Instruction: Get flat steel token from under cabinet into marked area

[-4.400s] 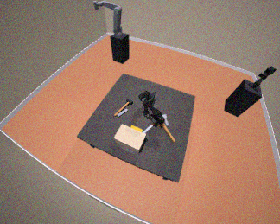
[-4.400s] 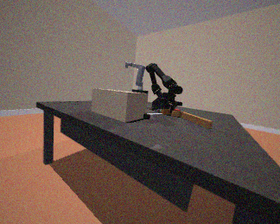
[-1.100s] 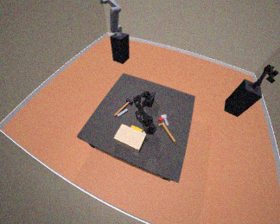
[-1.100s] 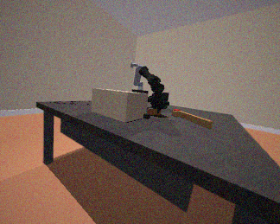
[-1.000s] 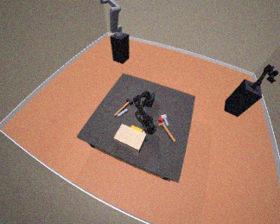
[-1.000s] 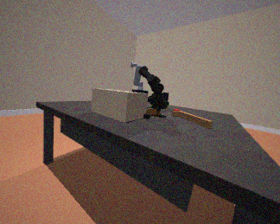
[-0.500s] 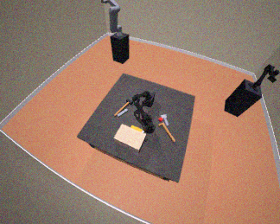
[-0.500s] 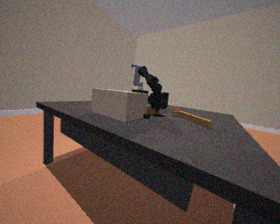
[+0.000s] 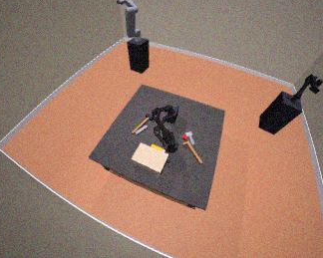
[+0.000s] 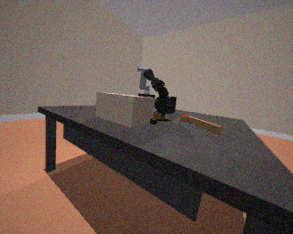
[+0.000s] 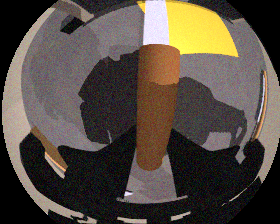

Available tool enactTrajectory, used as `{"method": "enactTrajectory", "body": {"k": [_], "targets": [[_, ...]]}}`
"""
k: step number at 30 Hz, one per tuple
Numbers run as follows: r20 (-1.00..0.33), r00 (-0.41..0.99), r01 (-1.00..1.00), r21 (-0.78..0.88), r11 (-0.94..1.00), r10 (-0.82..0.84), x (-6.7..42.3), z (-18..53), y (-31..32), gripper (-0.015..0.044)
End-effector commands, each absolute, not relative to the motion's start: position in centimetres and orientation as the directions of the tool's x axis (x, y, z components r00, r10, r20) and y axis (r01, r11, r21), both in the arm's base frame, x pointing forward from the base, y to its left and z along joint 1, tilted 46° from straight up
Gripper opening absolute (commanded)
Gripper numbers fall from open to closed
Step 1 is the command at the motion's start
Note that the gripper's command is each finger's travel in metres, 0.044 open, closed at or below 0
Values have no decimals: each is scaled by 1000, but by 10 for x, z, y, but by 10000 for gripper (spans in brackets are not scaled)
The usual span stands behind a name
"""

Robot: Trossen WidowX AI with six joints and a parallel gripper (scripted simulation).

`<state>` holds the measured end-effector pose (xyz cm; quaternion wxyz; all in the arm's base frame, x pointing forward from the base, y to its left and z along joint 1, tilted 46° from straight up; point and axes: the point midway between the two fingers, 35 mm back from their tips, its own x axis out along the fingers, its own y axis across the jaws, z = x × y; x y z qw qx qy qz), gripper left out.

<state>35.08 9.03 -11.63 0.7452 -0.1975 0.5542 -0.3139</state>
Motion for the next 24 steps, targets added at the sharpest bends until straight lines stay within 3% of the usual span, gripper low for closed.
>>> {"method": "enactTrajectory", "body": {"k": [1, 24], "targets": [[-694, 190, 255, -648, 718, -694, 350, -111, 83, 0], [-693, 190, 255, -649, 717, -695, 345, -98, 68, 0]]}}
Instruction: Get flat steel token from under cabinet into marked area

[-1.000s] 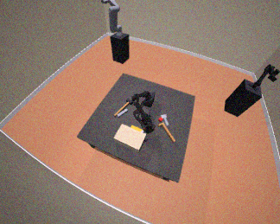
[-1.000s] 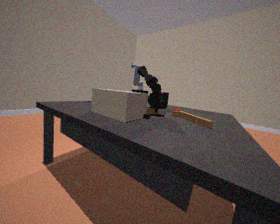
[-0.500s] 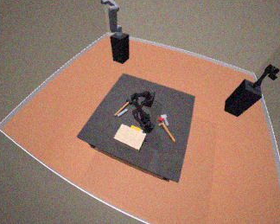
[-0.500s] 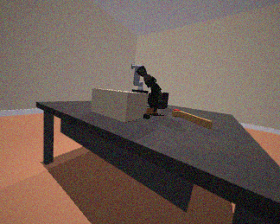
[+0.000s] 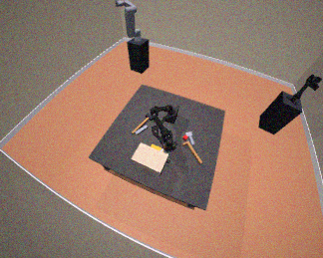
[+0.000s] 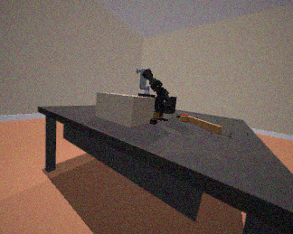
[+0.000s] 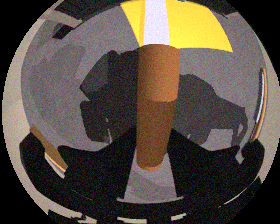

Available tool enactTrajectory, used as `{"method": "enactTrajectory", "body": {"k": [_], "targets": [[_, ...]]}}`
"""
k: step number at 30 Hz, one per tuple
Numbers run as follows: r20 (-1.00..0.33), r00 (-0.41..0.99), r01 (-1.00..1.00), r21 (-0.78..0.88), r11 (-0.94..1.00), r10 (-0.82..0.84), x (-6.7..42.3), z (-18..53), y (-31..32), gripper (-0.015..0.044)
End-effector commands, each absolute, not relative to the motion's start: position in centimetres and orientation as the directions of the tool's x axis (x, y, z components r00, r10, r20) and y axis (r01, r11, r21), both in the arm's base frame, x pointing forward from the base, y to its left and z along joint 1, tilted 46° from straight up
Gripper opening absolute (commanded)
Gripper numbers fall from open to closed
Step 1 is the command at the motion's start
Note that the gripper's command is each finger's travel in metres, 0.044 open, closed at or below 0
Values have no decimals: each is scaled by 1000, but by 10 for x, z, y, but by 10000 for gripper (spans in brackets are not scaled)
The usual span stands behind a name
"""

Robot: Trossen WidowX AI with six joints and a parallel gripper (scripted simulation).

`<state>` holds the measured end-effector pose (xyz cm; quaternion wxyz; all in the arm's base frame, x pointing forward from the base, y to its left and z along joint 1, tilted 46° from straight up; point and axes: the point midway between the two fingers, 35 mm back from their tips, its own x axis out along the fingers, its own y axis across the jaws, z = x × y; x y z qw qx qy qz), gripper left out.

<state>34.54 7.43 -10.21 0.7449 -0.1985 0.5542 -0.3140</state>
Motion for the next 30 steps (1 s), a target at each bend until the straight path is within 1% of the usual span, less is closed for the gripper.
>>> {"method": "enactTrajectory", "body": {"k": [1, 20, 30], "targets": [[-693, 190, 255, -649, 717, -695, 345, -97, 67, 0], [-693, 190, 254, -649, 717, -695, 342, -92, 62, 0], [-694, 189, 254, -649, 717, -695, 329, -98, 64, 0]]}}
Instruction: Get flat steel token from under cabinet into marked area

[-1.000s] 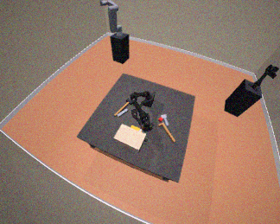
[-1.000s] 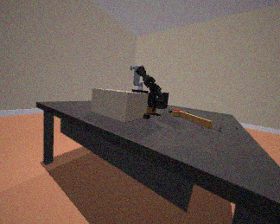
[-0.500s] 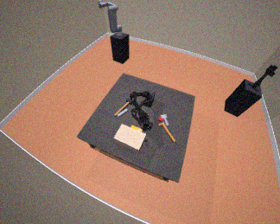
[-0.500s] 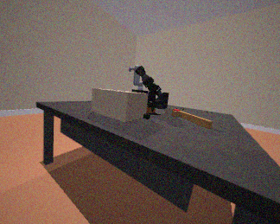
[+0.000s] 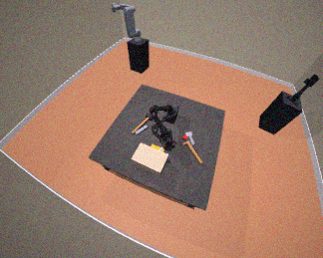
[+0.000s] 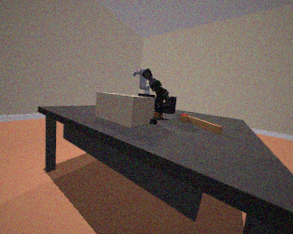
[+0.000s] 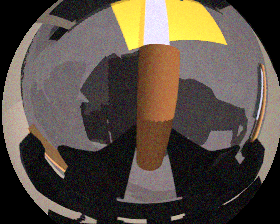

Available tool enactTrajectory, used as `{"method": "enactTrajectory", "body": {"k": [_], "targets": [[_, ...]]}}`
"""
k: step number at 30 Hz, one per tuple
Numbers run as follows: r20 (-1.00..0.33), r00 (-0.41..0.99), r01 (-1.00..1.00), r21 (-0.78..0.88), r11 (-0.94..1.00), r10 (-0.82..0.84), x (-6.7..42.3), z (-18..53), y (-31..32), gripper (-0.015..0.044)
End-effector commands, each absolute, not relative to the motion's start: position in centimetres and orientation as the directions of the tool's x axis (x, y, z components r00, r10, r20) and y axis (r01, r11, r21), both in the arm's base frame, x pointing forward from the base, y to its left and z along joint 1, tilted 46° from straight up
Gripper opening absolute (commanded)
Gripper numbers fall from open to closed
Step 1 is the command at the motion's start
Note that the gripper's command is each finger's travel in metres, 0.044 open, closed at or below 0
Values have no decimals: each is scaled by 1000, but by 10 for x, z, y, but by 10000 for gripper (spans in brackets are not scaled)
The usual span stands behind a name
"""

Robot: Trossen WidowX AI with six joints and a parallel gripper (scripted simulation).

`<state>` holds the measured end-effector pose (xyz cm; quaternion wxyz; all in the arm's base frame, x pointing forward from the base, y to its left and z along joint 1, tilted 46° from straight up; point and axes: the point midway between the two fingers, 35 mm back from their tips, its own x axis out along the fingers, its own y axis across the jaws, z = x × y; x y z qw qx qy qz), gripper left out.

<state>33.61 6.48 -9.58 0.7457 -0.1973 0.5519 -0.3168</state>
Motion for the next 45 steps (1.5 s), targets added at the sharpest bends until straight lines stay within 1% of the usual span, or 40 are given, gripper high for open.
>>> {"method": "enactTrajectory", "body": {"k": [1, 45], "targets": [[-694, 189, 254, -649, 717, -695, 328, -99, 64, 0], [-696, 187, 252, -649, 718, -694, 257, -126, 72, 0]]}}
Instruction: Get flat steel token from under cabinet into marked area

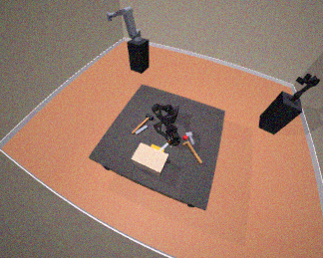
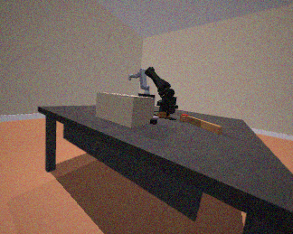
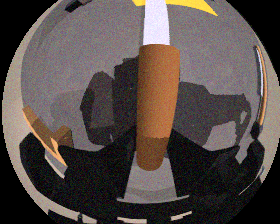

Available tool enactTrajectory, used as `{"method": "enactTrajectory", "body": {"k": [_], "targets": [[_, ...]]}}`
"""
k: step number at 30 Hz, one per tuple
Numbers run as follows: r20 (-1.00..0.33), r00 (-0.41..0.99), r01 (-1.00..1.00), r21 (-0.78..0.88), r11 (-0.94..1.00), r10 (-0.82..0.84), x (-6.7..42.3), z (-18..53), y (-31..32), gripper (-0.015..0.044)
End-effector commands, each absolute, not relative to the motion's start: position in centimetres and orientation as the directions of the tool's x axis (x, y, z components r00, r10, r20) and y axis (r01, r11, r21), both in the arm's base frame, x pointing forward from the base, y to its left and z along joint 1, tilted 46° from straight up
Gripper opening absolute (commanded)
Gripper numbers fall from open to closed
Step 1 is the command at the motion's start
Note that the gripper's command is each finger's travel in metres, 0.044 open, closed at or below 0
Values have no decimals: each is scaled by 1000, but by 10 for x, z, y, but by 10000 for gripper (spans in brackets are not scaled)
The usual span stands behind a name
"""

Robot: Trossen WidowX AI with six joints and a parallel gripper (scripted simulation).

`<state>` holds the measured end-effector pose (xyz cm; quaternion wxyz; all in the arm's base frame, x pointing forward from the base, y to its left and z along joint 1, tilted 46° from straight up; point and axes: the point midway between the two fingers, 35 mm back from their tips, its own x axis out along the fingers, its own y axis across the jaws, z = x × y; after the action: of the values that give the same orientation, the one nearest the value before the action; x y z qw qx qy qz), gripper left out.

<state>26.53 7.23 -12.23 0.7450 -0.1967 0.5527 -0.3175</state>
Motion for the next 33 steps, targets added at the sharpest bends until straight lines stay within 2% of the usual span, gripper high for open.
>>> {"method": "enactTrajectory", "body": {"k": [1, 33], "targets": [[-696, 187, 252, -649, 718, -694, 255, -126, 72, 0], [-697, 186, 284, -636, 717, -693, 230, -136, 81, 0]]}}
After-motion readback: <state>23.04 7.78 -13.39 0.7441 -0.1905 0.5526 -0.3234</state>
